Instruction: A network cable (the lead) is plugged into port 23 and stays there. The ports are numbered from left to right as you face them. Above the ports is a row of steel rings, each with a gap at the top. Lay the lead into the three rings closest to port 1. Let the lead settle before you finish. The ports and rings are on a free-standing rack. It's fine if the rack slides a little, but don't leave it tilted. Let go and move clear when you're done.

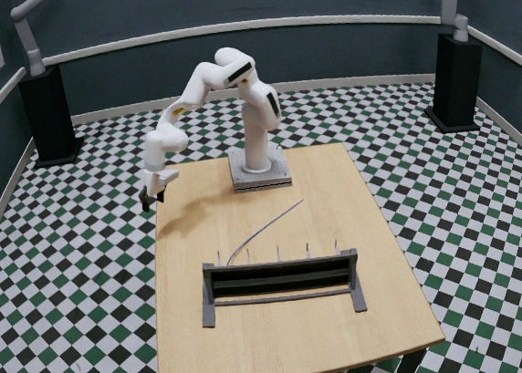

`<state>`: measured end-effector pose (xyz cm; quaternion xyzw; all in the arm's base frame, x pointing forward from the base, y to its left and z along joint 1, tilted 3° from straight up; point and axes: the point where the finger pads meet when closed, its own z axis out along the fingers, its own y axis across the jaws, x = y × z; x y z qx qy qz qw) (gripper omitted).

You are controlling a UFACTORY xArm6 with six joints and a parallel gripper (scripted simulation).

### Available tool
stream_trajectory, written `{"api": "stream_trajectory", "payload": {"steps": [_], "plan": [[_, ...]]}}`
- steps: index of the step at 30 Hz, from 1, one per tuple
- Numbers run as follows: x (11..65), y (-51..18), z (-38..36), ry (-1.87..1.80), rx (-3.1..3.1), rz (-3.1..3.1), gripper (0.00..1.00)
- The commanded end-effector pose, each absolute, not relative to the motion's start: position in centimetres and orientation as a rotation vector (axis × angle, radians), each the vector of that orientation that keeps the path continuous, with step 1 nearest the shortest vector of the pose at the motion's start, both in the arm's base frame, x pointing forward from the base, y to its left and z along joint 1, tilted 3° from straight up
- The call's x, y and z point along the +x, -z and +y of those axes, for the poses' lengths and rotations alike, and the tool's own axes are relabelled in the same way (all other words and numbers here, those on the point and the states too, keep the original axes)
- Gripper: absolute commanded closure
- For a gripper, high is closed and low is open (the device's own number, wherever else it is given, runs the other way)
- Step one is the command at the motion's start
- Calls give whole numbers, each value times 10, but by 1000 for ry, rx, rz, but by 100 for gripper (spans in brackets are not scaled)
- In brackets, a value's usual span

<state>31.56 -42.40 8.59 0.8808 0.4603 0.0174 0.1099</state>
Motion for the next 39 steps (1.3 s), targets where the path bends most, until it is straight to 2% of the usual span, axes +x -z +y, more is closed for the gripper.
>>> {"api": "stream_trajectory", "payload": {"steps": [1,23,39], "plan": [[316,-88,-425,-52,2585,1351,0],[320,-89,-422,-56,2593,1341,0],[371,-119,-356,-111,2740,1142,0]]}}
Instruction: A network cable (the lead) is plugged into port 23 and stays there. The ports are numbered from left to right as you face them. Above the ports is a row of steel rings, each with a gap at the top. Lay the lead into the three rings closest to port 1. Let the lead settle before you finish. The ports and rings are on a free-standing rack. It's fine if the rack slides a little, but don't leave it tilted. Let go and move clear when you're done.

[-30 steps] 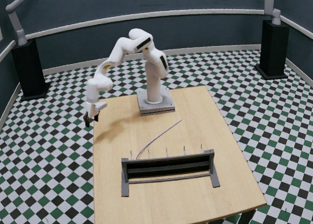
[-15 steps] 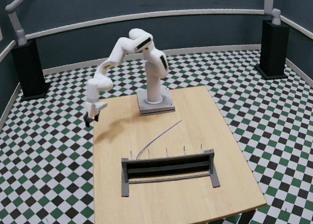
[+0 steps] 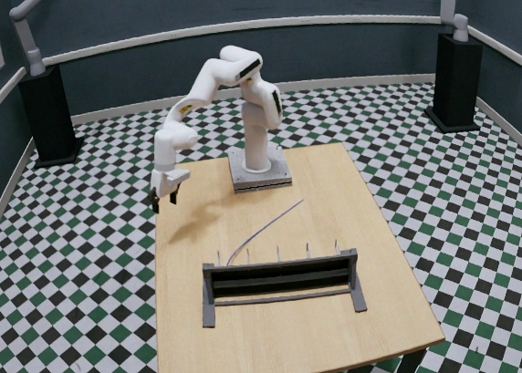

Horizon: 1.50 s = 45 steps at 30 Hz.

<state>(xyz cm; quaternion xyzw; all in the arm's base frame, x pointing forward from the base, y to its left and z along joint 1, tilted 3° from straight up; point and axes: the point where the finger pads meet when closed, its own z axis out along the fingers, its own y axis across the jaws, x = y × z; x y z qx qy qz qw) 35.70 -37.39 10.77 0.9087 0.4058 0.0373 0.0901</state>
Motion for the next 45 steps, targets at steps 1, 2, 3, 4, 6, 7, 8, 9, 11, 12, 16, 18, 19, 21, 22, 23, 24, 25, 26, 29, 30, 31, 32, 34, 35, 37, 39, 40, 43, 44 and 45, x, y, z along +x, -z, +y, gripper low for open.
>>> {"api": "stream_trajectory", "payload": {"steps": [1,2,3,4,6,7,8,9,11,12,16,18,19,21,22,23,24,25,26,29,30,31,32,34,35,37,39,40,43,44,45], "plan": [[378,-123,-345,-117,2761,1110,0],[383,-127,-336,-121,2778,1086,0],[385,-128,-333,-122,2784,1076,0],[385,-128,-333,-122,2784,1076,0],[391,-133,-320,-127,2808,1039,0],[397,-138,-308,-131,2829,1005,0],[398,-138,-306,-131,2833,1000,0],[398,-138,-306,-131,2833,1000,0],[404,-144,-292,-134,2858,958,0],[404,-144,-292,-134,2858,958,0],[415,-156,-260,-137,2910,866,0],[420,-161,-245,-137,2933,822,0],[420,-162,-243,-137,2936,816,0],[424,-168,-227,-135,2959,768,0],[424,-168,-225,-135,2961,764,0],[424,-168,-225,-135,2961,764,0],[428,-174,-209,-132,2983,715,0],[428,-175,-207,-131,2986,709,0],[428,-175,-207,-131,2986,709,0],[430,-181,-191,-127,3006,661,0],[432,-187,-173,-121,3028,606,0],[432,-188,-170,-119,3032,594,0],[432,-188,-170,-119,3032,594,0],[433,-195,-150,-111,3053,534,0],[433,-195,-150,-111,3053,534,0],[432,-202,-131,-101,3073,472,0],[431,-207,-118,-93,3085,429,0],[431,-209,-112,-90,3090,408,0],[428,-216,-93,-77,3105,344,0],[428,-216,-93,-77,3105,343,0],[428,-216,-93,-77,3105,343,0]]}}
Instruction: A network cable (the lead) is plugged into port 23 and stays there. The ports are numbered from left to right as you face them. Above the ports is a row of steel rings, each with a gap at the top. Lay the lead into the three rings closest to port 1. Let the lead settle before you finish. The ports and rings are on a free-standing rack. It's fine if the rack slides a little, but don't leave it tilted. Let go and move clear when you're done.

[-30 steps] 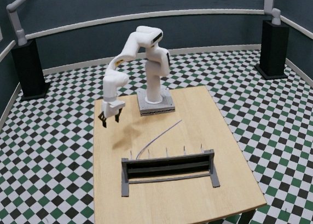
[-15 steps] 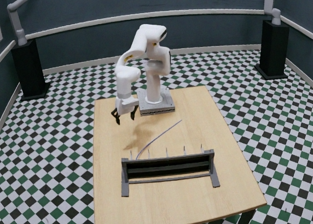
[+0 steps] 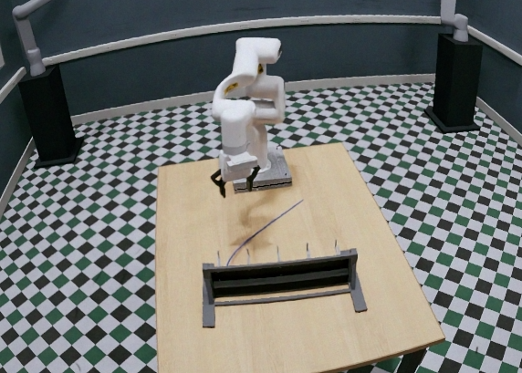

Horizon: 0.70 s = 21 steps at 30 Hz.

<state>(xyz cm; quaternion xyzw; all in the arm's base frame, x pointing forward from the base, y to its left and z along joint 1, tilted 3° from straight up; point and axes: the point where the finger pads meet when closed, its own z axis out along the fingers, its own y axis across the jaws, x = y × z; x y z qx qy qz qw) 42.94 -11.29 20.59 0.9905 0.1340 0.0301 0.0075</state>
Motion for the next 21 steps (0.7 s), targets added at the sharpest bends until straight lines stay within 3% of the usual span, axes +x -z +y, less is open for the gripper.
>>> {"api": "stream_trajectory", "payload": {"steps": [1,14,21], "plan": [[428,-216,-93,-77,3105,343,0],[403,-248,-6,-6,3141,25,0],[394,-235,3,-5,3140,-228,0]]}}
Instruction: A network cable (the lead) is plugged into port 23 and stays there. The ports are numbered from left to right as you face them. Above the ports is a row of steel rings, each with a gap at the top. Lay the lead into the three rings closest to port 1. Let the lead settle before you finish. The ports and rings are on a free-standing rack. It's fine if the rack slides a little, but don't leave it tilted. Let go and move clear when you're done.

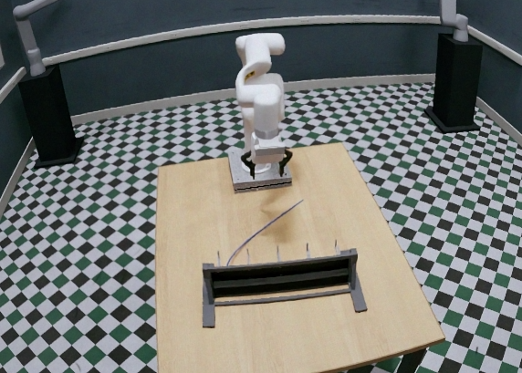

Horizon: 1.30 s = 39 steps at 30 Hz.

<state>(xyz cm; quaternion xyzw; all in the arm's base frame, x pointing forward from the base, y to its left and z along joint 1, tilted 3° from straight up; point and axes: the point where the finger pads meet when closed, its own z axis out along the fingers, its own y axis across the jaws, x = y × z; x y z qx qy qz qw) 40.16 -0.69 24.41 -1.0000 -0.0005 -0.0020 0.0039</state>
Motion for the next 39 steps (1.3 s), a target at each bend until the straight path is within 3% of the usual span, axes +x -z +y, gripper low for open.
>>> {"api": "stream_trajectory", "payload": {"steps": [1,39], "plan": [[394,-235,3,5,-3127,227,0],[336,-142,15,2,-2629,1631,0]]}}
